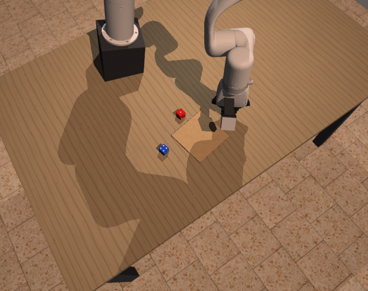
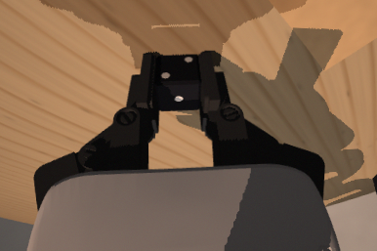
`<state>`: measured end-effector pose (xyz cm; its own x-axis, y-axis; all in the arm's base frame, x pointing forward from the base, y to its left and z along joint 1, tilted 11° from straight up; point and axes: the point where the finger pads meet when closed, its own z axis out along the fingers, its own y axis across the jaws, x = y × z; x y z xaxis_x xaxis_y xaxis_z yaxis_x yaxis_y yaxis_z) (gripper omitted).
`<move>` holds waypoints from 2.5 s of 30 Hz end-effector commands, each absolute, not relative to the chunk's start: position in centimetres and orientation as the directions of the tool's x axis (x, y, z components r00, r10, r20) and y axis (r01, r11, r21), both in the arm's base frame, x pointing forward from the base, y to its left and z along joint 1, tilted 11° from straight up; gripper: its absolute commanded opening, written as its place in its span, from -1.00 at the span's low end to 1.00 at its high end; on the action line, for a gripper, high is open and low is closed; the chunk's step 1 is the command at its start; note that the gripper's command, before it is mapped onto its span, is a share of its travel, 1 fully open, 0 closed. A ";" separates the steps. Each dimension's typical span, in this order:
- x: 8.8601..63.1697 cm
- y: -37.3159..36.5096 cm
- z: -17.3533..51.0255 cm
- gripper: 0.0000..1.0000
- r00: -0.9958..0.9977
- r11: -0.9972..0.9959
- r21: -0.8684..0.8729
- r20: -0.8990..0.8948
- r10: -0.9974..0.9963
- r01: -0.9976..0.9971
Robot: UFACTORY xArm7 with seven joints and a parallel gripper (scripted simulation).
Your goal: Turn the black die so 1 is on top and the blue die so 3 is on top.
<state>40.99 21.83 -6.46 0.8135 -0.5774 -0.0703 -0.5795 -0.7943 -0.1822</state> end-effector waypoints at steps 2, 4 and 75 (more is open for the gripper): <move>41.1 21.8 -6.3 -0.58 0.813 -0.793 -0.185 -0.069 -0.578 -0.580; 41.1 21.8 -6.3 -0.58 0.813 -0.793 -0.185 -0.069 -0.578 -0.580; 40.4 12.0 2.3 -0.58 0.982 -0.964 -0.195 0.016 -0.188 -0.182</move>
